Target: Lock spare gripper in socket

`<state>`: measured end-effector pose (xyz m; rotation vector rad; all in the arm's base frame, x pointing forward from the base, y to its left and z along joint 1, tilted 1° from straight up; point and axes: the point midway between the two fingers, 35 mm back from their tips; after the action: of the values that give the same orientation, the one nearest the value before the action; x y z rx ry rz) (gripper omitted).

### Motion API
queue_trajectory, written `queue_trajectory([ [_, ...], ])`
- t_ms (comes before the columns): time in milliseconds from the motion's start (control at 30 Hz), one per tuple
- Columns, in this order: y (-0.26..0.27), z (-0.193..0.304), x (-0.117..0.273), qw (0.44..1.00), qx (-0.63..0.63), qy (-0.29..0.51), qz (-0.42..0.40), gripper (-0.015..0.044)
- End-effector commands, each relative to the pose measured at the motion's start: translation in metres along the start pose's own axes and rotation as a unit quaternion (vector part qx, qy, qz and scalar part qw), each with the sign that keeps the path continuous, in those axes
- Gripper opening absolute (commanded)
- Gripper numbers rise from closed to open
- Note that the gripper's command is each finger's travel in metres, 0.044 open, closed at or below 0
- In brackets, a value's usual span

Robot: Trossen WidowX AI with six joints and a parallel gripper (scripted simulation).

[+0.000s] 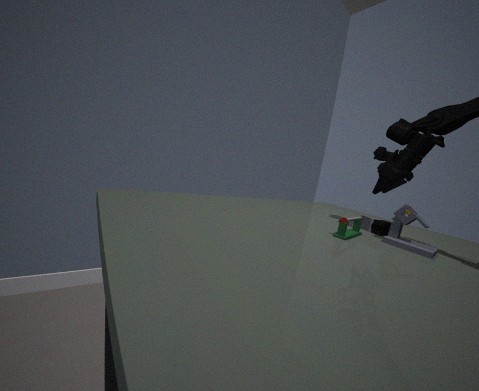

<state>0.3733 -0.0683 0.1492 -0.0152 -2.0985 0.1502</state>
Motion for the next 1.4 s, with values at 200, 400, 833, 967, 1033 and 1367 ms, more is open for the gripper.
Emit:
queue_trajectory([
  [200, 0.002, 0.002, 0.002, 0.997, -0.077, -0.02, 0.001, 0.044],
  [400, 0.006, 0.015, -0.028, 0.994, -0.109, -0.014, 0.01, 0.044],
  [833, 0.012, 0.035, -0.063, 0.99, -0.139, -0.009, 0.02, 0.044],
  [967, 0.013, 0.037, -0.069, 0.99, -0.139, -0.009, 0.02, 0.044],
  [1033, 0.013, 0.039, -0.072, 0.99, -0.139, -0.009, 0.02, 0.044],
  [1367, 0.015, 0.046, -0.087, 0.99, -0.14, -0.009, 0.02, 0.044],
])
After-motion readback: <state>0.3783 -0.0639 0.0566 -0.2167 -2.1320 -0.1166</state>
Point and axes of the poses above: the point midway between the two fingers, 35 mm back from their tips, its own x axis back along the fingers, its own y axis across the jaws, z = x × y, and after that the axes turned 2 degrees about x, right-handed
